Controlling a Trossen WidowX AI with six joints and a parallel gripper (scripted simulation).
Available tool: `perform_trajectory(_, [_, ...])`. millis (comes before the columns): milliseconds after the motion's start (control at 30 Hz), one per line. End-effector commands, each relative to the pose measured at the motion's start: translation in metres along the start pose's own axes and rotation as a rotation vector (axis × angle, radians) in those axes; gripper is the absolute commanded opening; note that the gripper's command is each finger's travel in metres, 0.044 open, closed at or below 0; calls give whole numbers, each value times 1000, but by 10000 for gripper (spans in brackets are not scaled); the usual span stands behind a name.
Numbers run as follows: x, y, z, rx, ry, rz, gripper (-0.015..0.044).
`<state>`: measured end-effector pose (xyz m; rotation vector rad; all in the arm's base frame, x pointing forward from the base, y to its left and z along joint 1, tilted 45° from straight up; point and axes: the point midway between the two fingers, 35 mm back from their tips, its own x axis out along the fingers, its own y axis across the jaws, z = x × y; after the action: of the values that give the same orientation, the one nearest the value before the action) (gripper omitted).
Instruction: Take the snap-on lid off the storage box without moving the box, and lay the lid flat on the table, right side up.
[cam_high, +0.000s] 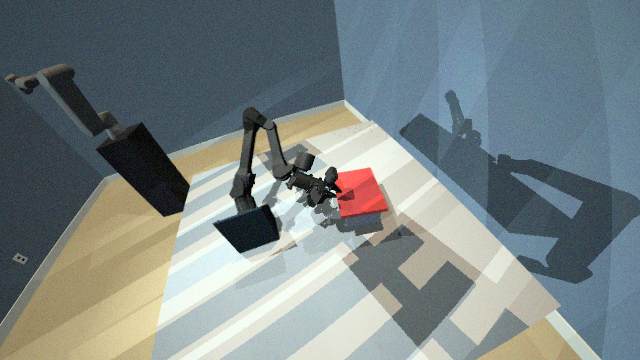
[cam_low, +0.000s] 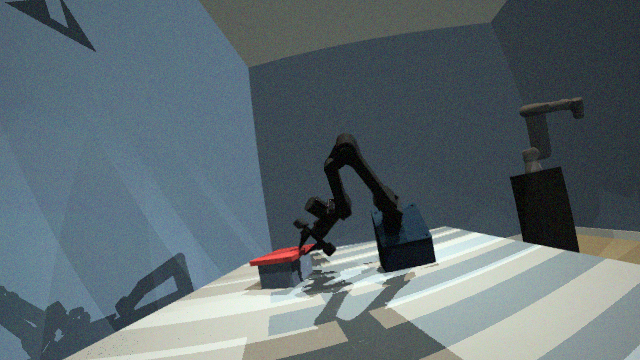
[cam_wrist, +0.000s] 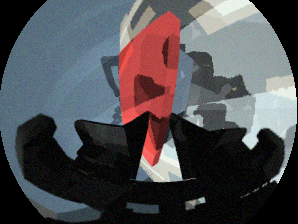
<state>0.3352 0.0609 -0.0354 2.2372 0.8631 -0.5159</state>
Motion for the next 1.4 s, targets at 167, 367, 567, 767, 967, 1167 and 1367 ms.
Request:
perform_trajectory(167, [-2, 3, 1, -2, 1, 3, 0])
perform_trajectory(367, [-3, 3, 1, -2, 1, 3, 0])
perform_trajectory(567, [-4, 4, 1, -2, 1, 3, 0])
perform_trajectory(767, [-5, 5, 1, -2, 1, 4, 0])
perform_trajectory(967, [-6, 6, 1, -2, 1, 4, 0])
perform_trajectory(1167, [-6, 7, 1, -2, 0, 4, 0])
perform_trajectory(1367, [-6, 8, 1, -1, 0, 6, 0])
